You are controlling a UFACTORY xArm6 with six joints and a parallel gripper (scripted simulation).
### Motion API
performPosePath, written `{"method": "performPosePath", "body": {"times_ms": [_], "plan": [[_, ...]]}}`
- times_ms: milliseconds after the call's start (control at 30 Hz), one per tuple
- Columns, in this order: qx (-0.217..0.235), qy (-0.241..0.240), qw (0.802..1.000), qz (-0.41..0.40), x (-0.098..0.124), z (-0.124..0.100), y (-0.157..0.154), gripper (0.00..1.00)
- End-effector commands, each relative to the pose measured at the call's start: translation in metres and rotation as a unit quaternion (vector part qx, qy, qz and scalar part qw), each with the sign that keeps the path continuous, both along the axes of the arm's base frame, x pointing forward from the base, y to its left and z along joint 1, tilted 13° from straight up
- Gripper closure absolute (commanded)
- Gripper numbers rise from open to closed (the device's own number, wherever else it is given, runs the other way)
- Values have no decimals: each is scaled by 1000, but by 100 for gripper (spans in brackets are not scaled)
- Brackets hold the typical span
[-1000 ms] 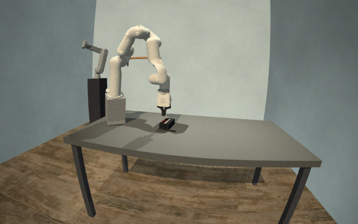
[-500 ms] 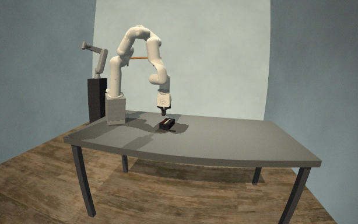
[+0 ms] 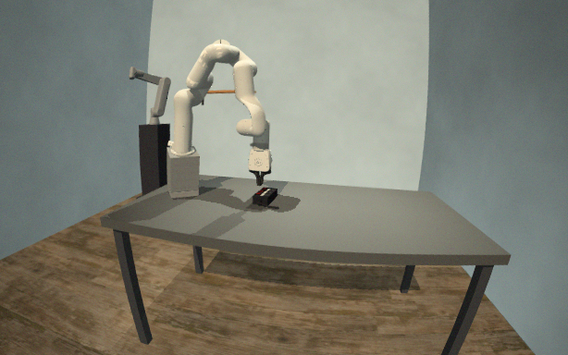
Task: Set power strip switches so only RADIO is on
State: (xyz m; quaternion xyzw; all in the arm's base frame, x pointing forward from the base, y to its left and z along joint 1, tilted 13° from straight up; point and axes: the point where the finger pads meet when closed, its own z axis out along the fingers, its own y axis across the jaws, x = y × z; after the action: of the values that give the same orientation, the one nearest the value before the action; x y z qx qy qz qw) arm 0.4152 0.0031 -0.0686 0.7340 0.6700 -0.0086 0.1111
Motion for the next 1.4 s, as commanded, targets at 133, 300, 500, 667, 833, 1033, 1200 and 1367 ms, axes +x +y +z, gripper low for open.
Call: {"method": "performPosePath", "body": {"times_ms": [133,300,500,667,833,1033,1200,1367], "plan": [[0,-2,1000,0,3,-8,-1,100],[0,-2,1000,0,3,-12,-2,100],[0,-2,1000,0,5,-19,-4,100],[0,-2,1000,0,6,-25,-5,100],[0,-2,1000,0,6,-28,-5,100],[0,-2,1000,0,7,-31,-6,100],[0,-2,1000,0,7,-32,-6,100],[0,-2,1000,0,7,-32,-6,100]]}}
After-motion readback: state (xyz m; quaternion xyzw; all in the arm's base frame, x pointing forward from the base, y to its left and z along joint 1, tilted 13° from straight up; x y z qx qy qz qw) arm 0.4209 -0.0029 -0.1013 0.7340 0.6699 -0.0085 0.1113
